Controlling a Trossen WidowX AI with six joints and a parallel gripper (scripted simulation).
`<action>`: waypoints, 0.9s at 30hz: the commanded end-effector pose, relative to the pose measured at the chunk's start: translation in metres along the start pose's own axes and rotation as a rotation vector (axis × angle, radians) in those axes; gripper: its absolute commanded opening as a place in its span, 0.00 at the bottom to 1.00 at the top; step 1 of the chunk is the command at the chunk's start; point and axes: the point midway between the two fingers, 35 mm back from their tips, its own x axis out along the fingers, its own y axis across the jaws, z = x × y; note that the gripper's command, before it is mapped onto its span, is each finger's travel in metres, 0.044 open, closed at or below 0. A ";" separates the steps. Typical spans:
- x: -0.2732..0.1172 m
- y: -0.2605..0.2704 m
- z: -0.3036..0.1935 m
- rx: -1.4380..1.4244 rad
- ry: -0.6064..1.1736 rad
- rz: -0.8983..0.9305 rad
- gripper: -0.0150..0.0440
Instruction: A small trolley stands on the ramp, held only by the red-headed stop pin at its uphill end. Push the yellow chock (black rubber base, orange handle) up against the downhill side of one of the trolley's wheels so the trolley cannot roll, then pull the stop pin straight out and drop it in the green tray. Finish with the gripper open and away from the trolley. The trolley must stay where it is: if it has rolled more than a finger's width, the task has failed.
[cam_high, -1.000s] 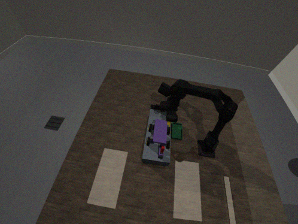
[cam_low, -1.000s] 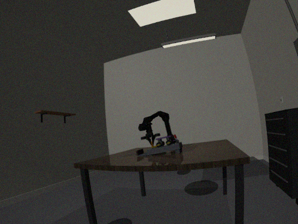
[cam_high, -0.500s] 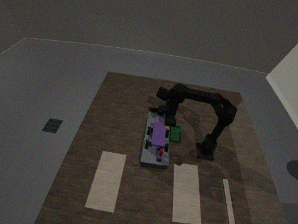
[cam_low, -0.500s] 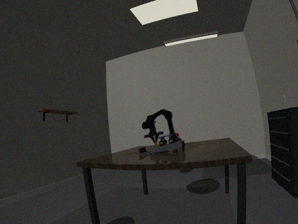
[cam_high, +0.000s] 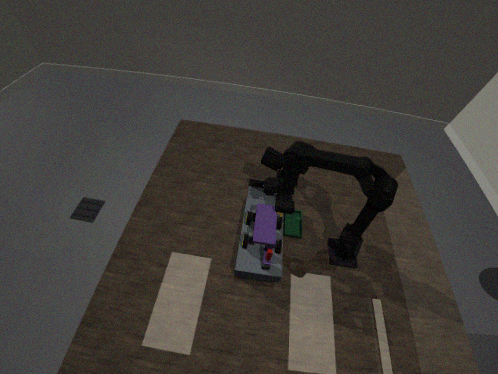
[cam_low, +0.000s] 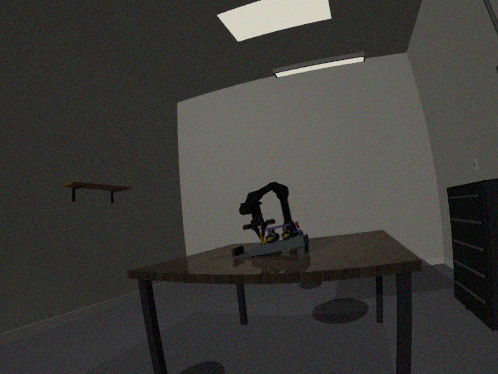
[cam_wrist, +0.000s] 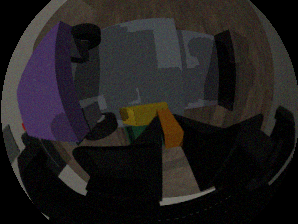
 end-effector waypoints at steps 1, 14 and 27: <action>0.000 0.006 0.000 -0.003 -0.003 0.003 0.25; 0.000 0.015 0.000 -0.003 -0.003 0.004 0.25; 0.000 0.015 -0.001 0.001 0.000 -0.004 0.25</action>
